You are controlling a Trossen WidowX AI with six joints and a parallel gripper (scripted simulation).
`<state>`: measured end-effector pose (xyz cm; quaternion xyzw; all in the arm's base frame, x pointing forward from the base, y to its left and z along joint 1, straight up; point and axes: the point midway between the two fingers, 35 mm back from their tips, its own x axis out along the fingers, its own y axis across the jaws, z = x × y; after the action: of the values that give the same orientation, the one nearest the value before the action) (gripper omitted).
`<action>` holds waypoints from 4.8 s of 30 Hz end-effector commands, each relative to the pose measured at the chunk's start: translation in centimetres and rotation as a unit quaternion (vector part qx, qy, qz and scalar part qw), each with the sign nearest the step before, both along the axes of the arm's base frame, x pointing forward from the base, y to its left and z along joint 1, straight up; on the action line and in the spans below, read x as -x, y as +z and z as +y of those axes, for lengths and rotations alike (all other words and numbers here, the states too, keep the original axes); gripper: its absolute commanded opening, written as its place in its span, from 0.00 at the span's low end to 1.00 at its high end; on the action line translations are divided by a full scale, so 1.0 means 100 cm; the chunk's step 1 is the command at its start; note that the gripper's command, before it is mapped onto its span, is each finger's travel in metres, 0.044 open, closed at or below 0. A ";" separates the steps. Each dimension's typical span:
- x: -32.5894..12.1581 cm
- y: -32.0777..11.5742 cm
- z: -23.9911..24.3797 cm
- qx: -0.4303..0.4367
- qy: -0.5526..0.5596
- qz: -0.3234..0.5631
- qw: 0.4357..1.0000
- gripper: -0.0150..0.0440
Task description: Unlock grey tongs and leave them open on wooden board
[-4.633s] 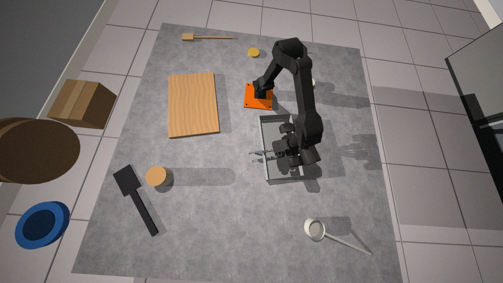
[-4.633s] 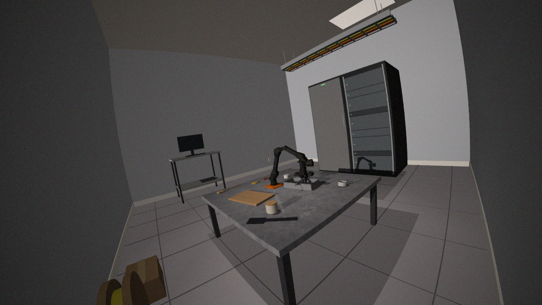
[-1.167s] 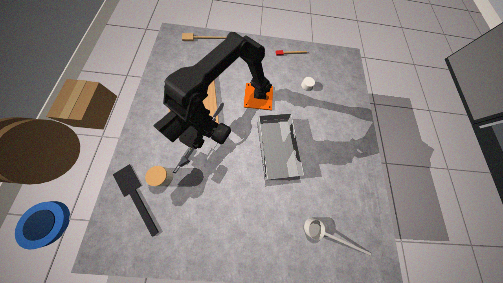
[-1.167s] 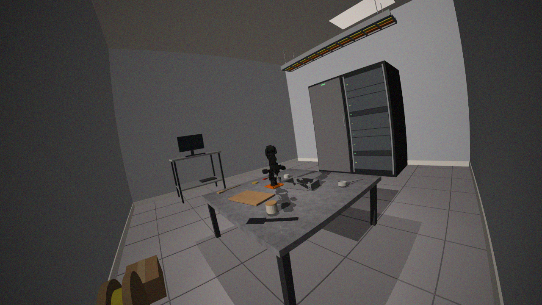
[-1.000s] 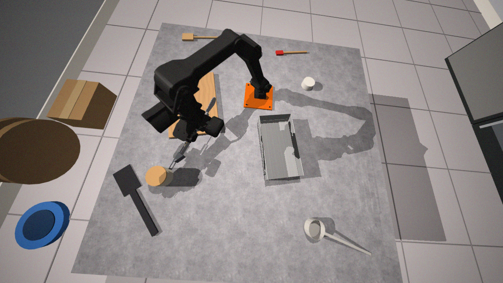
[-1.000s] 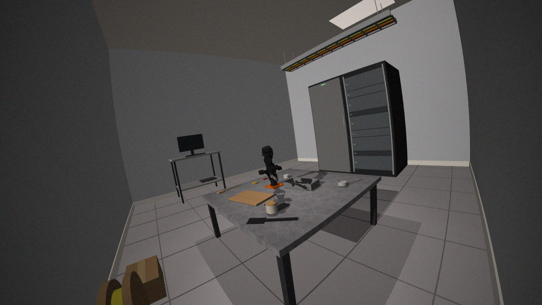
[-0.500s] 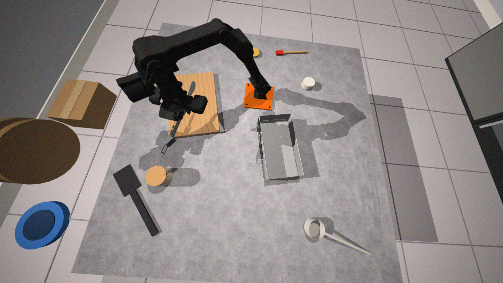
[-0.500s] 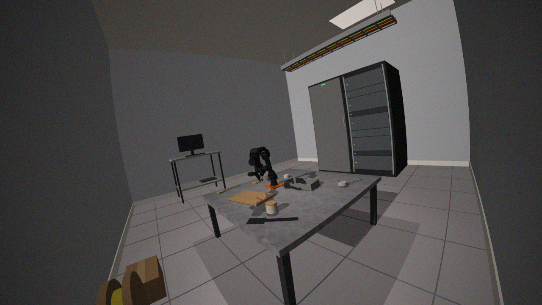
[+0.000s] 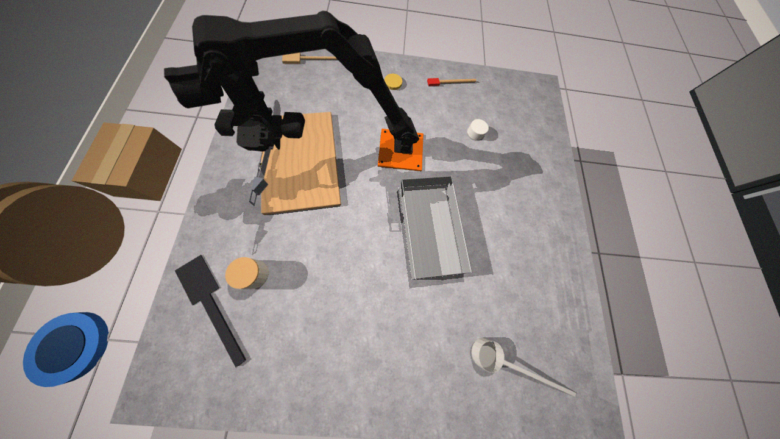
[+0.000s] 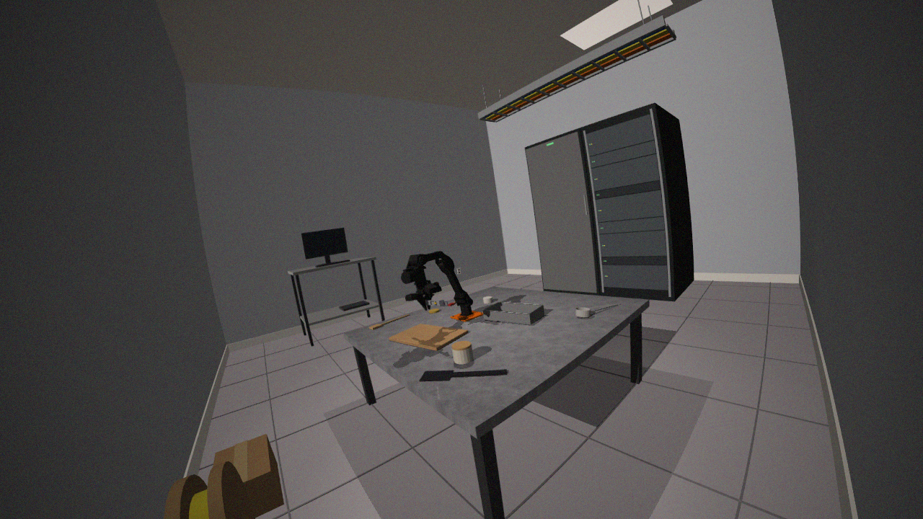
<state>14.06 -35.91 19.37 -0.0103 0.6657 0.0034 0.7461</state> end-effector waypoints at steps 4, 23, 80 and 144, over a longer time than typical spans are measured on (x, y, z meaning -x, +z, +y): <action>0.037 0.001 -0.016 0.010 0.049 -0.010 0.999 0.00; 0.060 -0.009 -0.020 -0.005 0.084 -0.085 0.993 0.00; 0.082 -0.015 -0.023 0.028 0.062 -0.409 0.910 0.00; 0.055 -0.042 -0.029 0.016 0.077 0.014 0.997 0.00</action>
<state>8.53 -38.81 15.60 -0.0757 0.6711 0.0528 0.7356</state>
